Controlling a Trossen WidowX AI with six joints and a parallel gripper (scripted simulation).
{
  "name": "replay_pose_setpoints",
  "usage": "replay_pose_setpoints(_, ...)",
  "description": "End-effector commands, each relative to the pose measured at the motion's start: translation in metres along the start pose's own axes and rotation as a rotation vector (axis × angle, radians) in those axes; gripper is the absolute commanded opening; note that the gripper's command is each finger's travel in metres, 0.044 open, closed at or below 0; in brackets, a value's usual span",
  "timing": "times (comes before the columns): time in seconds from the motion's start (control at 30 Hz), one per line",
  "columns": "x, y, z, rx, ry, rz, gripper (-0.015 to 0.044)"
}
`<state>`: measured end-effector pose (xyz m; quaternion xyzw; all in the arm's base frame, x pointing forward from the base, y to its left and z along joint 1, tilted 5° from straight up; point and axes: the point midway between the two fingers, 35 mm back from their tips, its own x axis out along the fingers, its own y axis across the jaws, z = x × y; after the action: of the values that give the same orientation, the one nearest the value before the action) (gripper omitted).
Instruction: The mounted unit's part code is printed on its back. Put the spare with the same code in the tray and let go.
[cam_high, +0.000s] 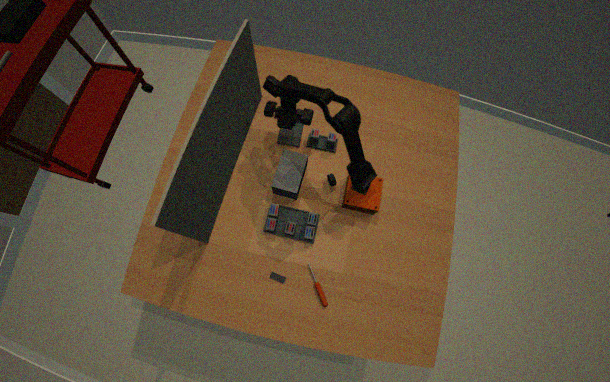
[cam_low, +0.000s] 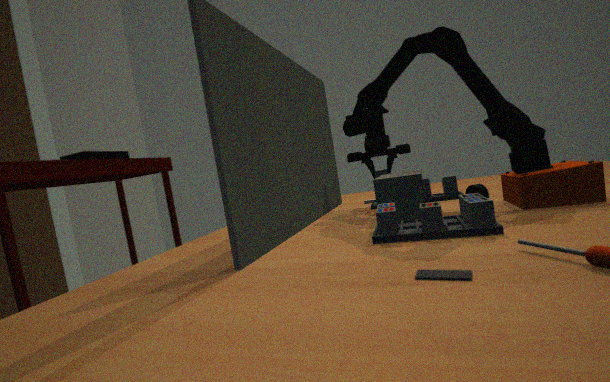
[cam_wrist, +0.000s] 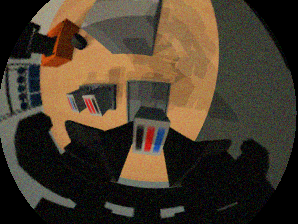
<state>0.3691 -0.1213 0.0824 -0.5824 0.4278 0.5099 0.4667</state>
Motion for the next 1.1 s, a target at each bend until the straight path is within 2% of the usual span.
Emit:
replay_pose_setpoints(0.0, 0.005, 0.000, 0.001, 0.000, -0.005, -0.001, 0.0000)
replay_pose_setpoints(1.07, 0.033, 0.004, 0.003, 0.000, -0.005, 0.000, 0.0000)
